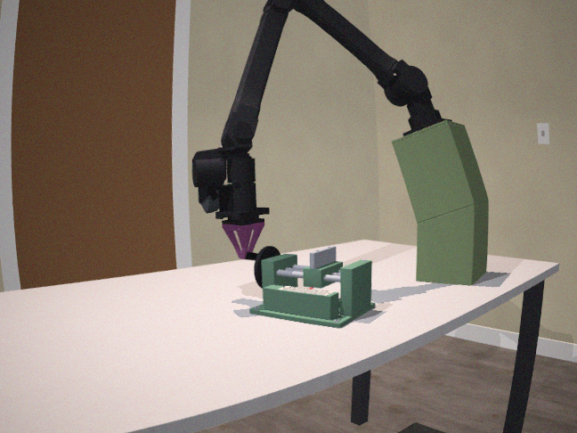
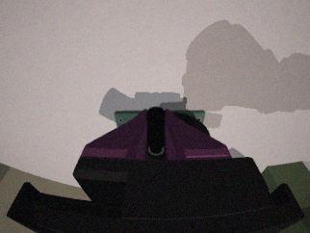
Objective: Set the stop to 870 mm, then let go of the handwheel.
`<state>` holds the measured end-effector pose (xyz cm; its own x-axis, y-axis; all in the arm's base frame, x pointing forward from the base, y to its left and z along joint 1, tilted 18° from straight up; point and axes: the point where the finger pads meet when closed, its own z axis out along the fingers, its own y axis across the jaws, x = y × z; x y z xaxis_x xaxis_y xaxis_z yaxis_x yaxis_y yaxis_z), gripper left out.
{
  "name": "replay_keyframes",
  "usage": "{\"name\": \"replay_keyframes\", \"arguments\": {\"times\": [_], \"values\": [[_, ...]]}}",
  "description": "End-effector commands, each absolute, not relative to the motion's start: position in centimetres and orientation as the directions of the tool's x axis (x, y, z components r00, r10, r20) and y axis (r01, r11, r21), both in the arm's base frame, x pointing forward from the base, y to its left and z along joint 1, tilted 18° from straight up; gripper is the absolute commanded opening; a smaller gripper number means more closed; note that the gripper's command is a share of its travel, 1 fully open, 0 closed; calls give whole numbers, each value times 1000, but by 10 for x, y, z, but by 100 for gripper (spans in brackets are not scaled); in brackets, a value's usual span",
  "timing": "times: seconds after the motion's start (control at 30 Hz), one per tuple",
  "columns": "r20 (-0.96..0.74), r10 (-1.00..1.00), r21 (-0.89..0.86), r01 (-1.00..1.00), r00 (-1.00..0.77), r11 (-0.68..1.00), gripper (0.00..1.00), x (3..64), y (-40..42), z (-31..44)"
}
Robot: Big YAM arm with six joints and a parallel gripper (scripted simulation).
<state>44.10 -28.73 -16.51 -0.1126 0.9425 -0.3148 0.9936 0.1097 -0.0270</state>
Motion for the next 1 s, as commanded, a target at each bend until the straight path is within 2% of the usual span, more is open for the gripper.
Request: {"name": "replay_keyframes", "arguments": {"times": [0.0,0.97], "values": [[-330,937,17,992,-115,128,6,478,-285,-170],[-332,937,12,992,-112,123,6,470,-306,-196]]}}
